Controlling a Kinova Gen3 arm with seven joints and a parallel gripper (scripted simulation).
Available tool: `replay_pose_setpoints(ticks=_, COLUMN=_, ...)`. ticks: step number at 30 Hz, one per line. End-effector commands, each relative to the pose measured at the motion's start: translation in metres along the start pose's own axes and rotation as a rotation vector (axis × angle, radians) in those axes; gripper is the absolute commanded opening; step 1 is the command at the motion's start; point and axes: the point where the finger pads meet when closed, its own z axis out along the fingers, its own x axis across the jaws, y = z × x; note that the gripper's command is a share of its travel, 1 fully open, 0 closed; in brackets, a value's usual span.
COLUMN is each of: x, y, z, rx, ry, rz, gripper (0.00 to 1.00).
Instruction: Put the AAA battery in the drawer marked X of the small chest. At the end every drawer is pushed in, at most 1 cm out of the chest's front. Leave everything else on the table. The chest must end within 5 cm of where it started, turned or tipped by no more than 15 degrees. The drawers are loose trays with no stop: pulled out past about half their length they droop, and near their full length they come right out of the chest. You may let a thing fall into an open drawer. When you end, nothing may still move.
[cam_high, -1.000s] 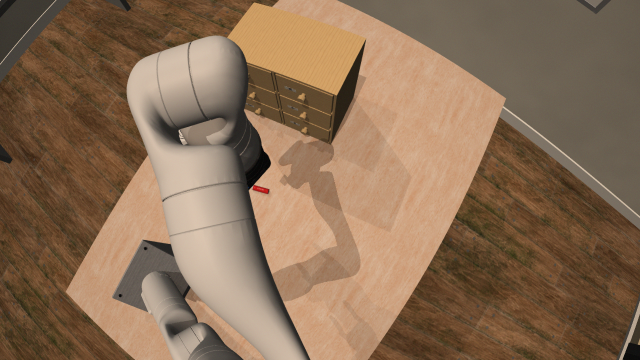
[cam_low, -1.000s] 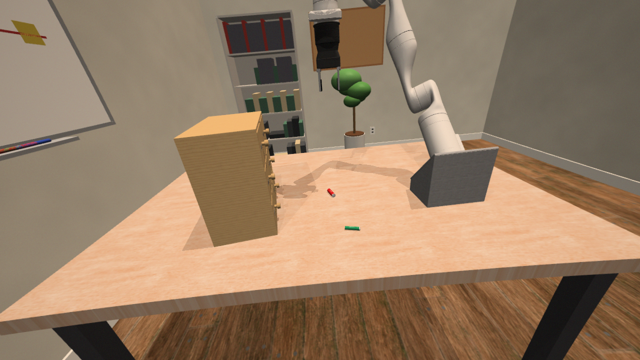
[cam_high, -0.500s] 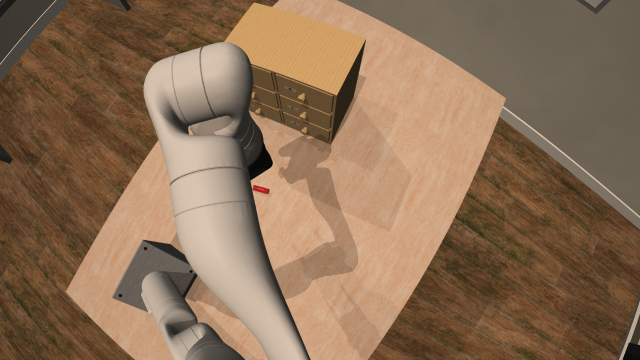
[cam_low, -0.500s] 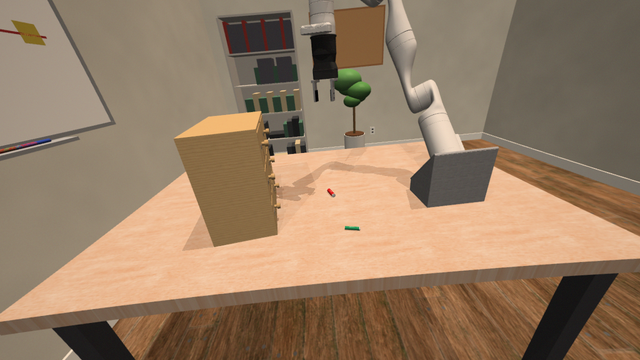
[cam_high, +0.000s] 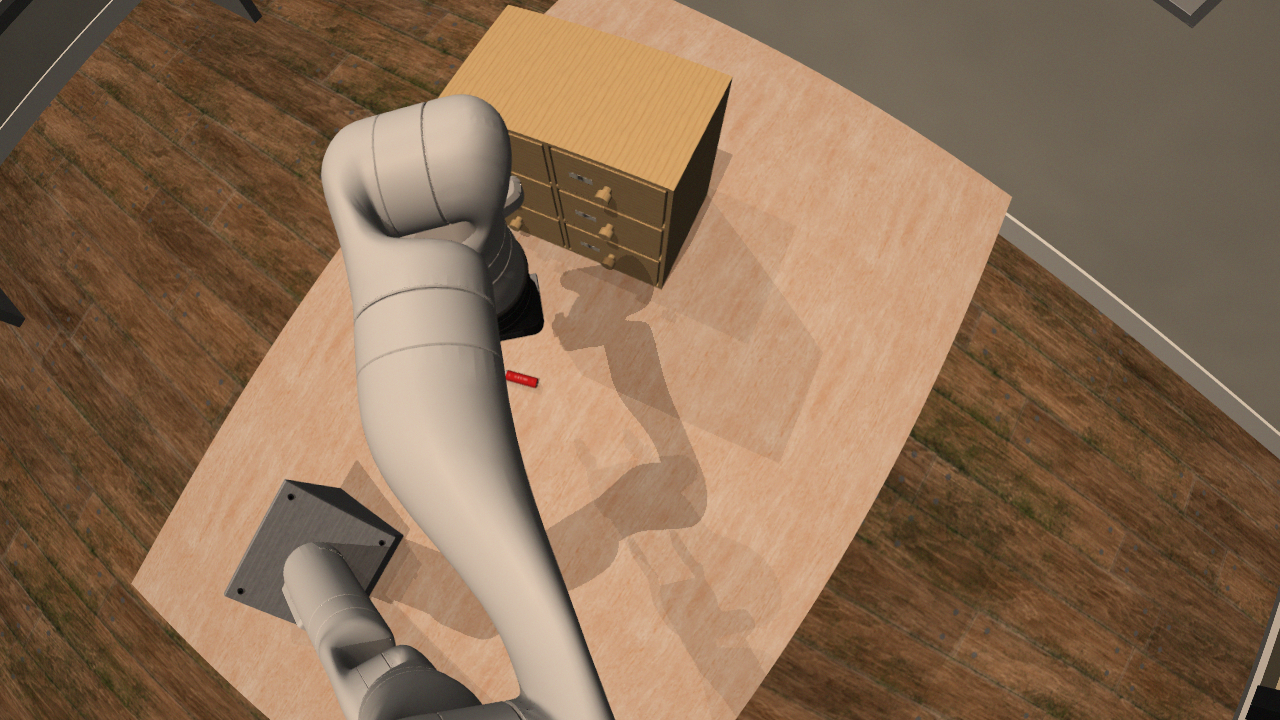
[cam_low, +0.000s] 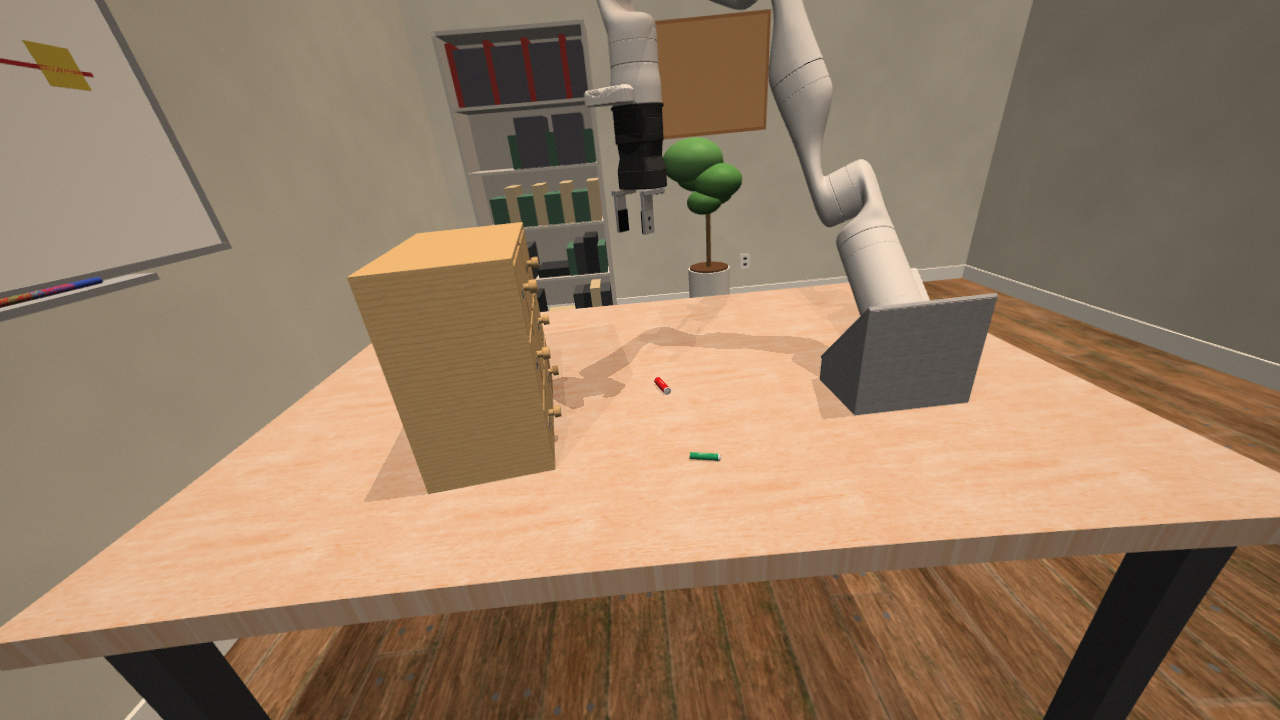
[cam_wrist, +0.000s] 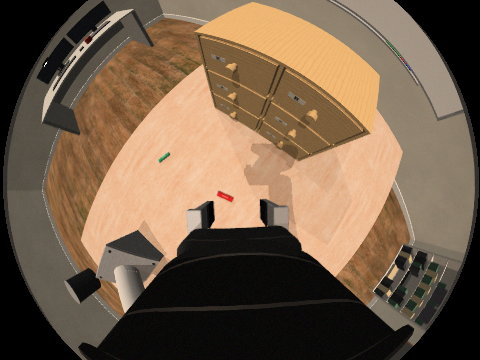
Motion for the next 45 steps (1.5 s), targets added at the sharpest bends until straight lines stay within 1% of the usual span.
replay_pose_setpoints(ticks=1, x=0.000, y=-0.005, z=0.012, rx=-0.012, ry=0.005, rz=0.059, gripper=1.00)
replay_pose_setpoints(ticks=11, x=0.006, y=-0.027, z=0.044, rx=-0.011, ry=0.007, rz=0.340, gripper=1.00)
replay_pose_setpoints(ticks=13, x=0.006, y=-0.027, z=0.044, rx=-0.011, ry=0.007, rz=0.340, gripper=1.00)
replay_pose_setpoints(ticks=19, x=0.008, y=-0.036, z=0.058, rx=-0.011, ry=0.008, rz=0.470, gripper=1.00)
replay_pose_setpoints(ticks=24, x=0.010, y=-0.042, z=0.067, rx=-0.011, ry=0.008, rz=0.548, gripper=1.00)
replay_pose_setpoints(ticks=34, x=0.011, y=-0.047, z=0.074, rx=-0.010, ry=0.008, rz=0.612, gripper=1.00)
replay_pose_setpoints(ticks=45, x=0.011, y=-0.048, z=0.076, rx=-0.010, ry=0.008, rz=0.623, gripper=1.00)
